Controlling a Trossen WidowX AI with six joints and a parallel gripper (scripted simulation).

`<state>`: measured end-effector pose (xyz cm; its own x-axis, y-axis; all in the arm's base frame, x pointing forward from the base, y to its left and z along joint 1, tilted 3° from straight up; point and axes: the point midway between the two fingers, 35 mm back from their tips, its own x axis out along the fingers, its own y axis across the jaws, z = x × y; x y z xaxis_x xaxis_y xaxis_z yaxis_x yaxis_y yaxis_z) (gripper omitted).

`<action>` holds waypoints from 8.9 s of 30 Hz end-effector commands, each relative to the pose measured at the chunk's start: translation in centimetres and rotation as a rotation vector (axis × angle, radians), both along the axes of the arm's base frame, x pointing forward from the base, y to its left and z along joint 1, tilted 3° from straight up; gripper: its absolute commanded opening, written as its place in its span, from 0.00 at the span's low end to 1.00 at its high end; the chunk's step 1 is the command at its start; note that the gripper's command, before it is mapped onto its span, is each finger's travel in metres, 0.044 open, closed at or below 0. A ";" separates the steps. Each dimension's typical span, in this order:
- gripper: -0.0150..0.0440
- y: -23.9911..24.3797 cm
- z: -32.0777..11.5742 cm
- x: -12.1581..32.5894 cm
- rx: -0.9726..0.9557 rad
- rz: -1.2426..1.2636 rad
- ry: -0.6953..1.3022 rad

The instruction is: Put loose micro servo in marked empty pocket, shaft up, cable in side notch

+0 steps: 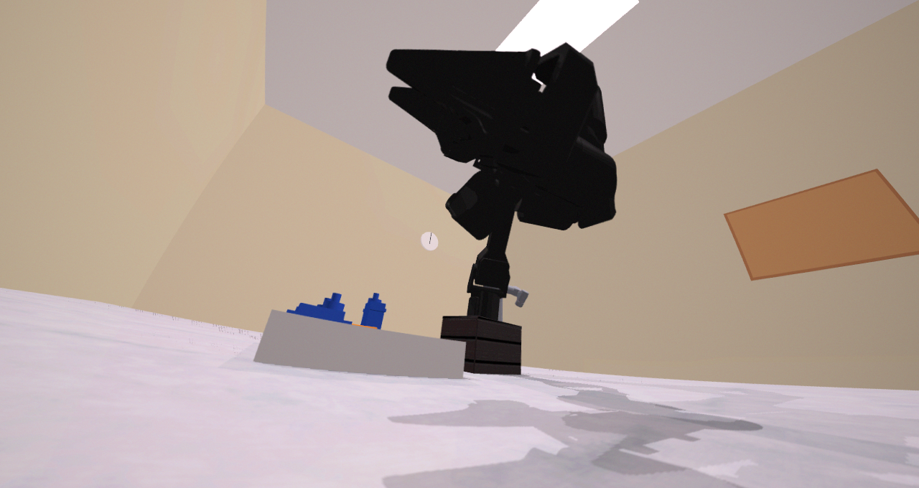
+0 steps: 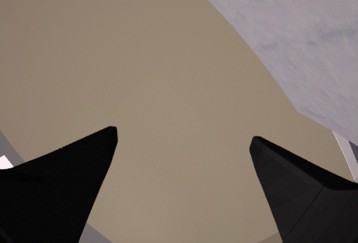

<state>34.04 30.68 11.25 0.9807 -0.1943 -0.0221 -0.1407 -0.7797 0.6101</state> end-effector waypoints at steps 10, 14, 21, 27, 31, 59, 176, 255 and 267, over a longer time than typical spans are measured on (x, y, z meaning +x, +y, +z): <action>1.00 -1.4 -0.1 1.7 -0.241 0.006 0.076; 1.00 -2.4 -0.1 2.7 -0.372 0.008 0.121; 1.00 -4.3 -0.3 4.3 -0.595 0.019 0.207; 1.00 -6.1 -0.5 5.6 -0.786 0.034 0.286; 1.00 -7.2 -0.7 6.3 -0.913 0.052 0.341; 1.00 -15.9 -2.6 9.2 -1.694 0.306 0.723; 1.00 -38.1 -9.1 -11.9 -2.703 2.533 -0.912; 0.25 -40.8 -6.1 -10.3 -2.439 2.442 -0.150; 0.25 -40.8 -6.1 -10.3 -2.169 2.278 0.323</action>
